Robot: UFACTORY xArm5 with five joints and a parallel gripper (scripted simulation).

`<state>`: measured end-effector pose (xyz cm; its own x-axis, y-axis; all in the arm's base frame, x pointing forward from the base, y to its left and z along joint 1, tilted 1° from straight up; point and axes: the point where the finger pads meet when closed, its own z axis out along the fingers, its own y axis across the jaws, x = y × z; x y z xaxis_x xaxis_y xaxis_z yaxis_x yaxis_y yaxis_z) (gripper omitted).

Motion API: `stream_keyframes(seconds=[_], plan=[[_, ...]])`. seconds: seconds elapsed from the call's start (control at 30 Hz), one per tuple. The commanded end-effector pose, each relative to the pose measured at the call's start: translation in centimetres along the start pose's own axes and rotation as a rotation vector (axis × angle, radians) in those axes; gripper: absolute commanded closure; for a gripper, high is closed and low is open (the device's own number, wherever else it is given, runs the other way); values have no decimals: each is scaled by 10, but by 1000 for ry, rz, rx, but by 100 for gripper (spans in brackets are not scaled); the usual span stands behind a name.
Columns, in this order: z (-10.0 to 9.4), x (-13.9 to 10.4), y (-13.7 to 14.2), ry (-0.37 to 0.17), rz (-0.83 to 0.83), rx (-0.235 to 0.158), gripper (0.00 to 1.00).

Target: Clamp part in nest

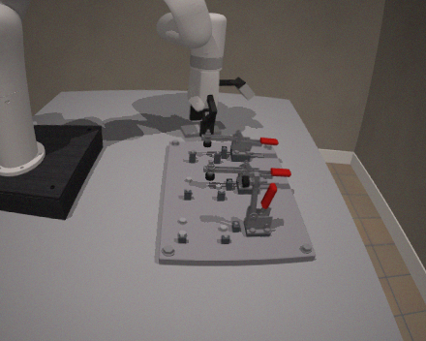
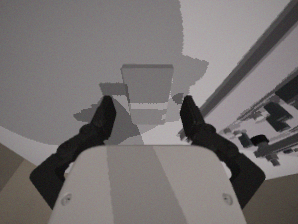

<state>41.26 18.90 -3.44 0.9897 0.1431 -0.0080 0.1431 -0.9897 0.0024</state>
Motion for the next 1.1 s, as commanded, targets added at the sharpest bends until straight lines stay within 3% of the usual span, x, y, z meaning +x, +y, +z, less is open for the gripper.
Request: stream_keyframes(seconds=[0.0,0.07,0.1,1.07], plan=[[-1,1,0,3,0,1,0],[-1,1,0,3,0,1,0],[-1,1,0,3,0,1,100],[-1,1,0,3,0,1,100]])
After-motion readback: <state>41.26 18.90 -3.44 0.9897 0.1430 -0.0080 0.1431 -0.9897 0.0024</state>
